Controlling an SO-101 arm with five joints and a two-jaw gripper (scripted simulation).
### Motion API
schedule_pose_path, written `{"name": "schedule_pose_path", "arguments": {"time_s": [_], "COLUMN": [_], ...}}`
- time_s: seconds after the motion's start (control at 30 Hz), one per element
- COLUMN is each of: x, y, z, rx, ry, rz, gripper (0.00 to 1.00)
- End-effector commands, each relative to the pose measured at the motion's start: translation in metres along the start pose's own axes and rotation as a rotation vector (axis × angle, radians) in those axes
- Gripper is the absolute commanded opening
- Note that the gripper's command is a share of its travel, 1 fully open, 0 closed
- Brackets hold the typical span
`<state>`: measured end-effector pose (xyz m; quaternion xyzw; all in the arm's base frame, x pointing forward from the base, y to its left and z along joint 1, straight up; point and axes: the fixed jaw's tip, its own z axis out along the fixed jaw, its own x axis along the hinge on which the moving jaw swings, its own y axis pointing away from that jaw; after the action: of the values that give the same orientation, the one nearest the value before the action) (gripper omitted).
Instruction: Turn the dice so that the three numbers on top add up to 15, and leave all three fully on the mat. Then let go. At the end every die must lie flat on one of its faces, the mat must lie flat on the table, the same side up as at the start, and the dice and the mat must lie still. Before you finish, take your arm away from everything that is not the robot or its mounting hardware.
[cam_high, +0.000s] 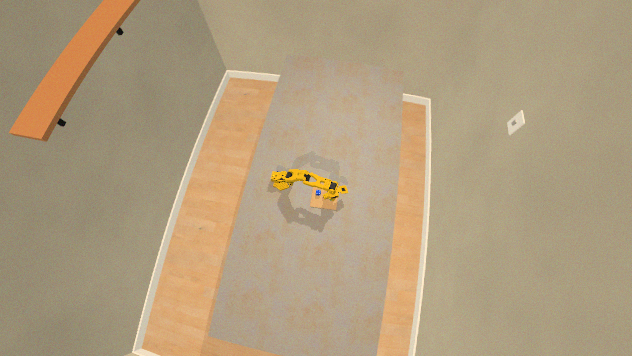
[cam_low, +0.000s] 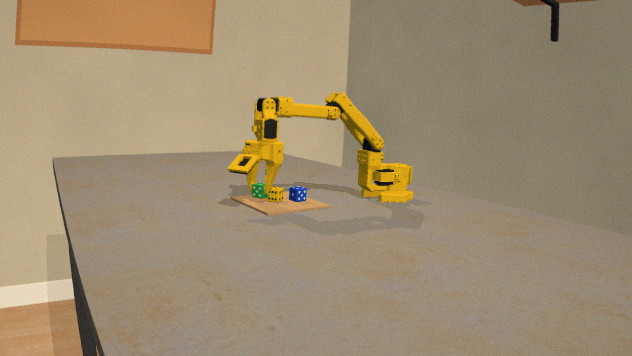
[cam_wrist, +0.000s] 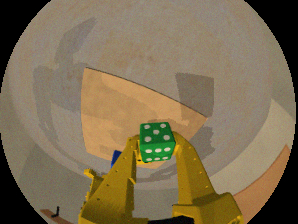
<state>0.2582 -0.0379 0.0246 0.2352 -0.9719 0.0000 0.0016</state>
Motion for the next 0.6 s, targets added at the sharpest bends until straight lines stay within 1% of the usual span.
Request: {"name": "schedule_pose_path", "arguments": {"time_s": [0.0, 0.27, 0.57], "x": [-0.0032, -0.0033, -0.0035], "y": [-0.0046, -0.0046, -0.0048], "z": [-0.0058, -0.0051, -0.0005], "rx": [0.027, 0.027, 0.027], "ry": [-0.038, -0.038, -0.038], "rz": [0.009, 0.009, 0.009], "gripper": [0.00, 0.00, 0.00]}}
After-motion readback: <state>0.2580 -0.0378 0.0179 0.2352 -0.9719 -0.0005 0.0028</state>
